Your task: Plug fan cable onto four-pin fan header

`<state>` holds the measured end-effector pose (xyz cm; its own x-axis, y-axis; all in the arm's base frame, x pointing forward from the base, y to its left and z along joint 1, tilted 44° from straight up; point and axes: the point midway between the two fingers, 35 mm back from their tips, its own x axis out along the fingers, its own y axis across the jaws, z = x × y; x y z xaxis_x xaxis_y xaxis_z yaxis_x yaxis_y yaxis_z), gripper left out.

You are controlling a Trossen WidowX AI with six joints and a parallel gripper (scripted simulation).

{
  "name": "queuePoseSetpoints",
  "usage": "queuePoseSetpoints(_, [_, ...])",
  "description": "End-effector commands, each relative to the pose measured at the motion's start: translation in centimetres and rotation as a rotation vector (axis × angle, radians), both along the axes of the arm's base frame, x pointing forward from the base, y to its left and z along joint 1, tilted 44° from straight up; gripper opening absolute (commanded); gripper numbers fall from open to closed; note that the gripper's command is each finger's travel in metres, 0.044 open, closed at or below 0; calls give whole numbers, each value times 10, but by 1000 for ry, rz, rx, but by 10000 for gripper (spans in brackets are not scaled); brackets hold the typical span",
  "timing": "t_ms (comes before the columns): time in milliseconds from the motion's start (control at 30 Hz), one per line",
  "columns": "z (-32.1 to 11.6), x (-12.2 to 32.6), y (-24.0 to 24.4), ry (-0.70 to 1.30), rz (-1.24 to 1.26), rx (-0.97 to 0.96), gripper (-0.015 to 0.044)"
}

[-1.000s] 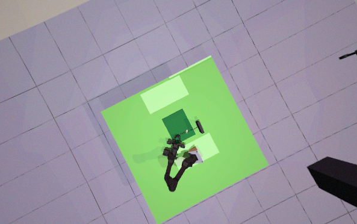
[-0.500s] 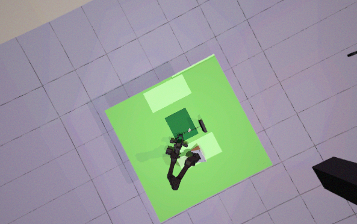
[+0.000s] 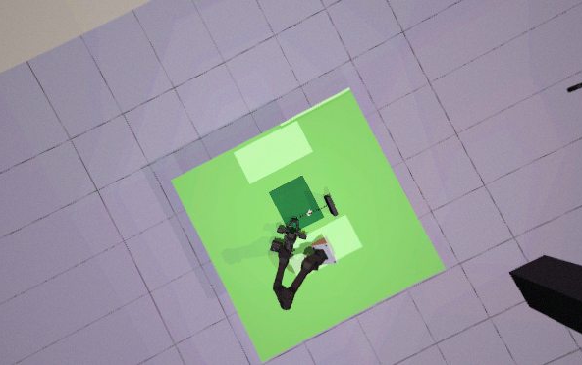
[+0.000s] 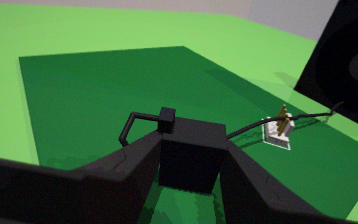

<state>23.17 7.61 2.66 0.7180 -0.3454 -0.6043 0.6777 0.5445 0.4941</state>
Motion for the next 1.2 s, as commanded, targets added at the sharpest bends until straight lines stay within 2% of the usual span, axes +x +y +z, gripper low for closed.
queuePoseSetpoints(0, [0, 0, 0, 1, 2, -1, 0])
queuePoseSetpoints(200, [0, 0, 0, 1, 2, -1, 0])
queuePoseSetpoints(467, [0, 0, 0, 0, 0, 0, 205])
queuePoseSetpoints(1167, [0, 0, 0, 0, 0, 0, 205])
